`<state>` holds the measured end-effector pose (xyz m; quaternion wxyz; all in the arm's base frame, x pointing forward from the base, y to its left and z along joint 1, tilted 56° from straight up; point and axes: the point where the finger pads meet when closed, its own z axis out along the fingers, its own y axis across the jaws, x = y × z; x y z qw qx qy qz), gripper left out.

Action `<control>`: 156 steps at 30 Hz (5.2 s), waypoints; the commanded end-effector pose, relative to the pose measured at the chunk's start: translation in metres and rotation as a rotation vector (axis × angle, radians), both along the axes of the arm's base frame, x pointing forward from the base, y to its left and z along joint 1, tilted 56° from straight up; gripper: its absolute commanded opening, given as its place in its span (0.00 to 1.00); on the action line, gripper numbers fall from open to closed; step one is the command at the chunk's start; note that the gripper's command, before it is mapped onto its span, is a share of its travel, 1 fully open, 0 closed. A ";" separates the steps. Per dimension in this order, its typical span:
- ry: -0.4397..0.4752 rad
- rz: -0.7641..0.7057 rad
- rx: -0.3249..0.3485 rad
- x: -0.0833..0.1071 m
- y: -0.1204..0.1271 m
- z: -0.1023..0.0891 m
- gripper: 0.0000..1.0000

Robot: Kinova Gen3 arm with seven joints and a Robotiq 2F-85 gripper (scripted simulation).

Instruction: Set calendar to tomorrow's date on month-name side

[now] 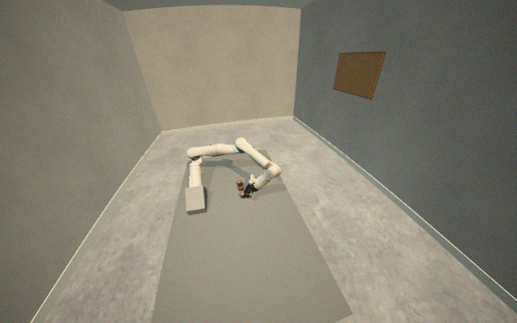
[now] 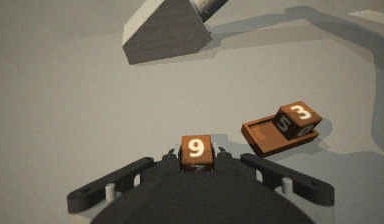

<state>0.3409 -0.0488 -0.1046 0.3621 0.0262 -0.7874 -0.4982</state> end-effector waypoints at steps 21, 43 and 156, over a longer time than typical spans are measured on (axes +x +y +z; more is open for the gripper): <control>-0.001 -0.001 -0.001 0.001 0.002 -0.001 0.28; -0.001 -0.001 -0.001 0.001 0.002 -0.002 0.28; -0.001 -0.001 -0.001 -0.006 -0.054 0.036 0.69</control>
